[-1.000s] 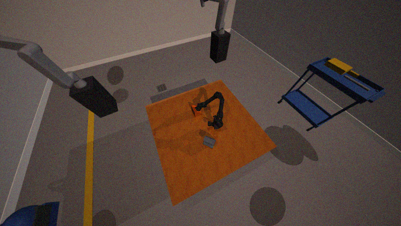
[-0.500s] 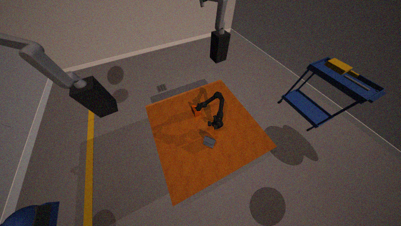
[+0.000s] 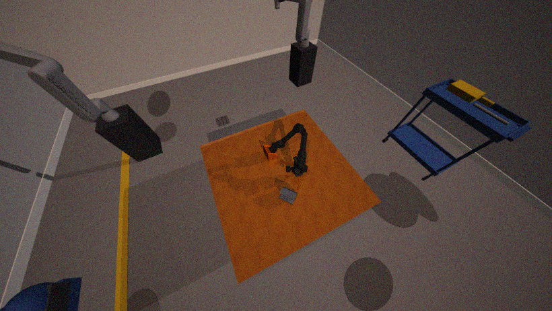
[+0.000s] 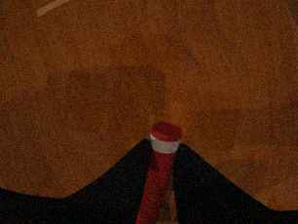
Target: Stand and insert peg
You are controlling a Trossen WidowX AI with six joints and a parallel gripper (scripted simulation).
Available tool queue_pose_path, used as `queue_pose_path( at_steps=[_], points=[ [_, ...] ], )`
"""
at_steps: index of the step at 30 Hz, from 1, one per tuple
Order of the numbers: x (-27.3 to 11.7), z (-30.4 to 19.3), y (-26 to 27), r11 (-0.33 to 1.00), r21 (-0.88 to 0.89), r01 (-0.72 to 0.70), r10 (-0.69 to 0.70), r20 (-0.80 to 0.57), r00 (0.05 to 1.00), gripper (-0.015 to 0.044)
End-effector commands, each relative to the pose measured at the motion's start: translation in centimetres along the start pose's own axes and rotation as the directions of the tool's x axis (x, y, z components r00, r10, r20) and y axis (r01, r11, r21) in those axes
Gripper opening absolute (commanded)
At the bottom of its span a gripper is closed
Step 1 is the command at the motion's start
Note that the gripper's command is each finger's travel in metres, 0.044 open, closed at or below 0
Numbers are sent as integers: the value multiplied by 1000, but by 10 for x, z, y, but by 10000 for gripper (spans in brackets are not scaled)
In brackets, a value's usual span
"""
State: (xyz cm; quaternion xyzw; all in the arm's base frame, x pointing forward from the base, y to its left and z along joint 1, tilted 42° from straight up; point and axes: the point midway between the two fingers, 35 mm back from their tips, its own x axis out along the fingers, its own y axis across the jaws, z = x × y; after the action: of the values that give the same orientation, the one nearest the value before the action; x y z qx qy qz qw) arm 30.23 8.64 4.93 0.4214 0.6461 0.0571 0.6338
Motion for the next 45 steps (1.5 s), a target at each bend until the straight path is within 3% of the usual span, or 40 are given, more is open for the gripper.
queue_pose_path(
  at_steps=[1, 45],
  points=[
    [-3, -1, 0, 1000, -1, -1, 1, 36, 999, 49],
    [-25, -20, 0, 1000, 1, -1, 1, 405, 914, 49]
  ],
)
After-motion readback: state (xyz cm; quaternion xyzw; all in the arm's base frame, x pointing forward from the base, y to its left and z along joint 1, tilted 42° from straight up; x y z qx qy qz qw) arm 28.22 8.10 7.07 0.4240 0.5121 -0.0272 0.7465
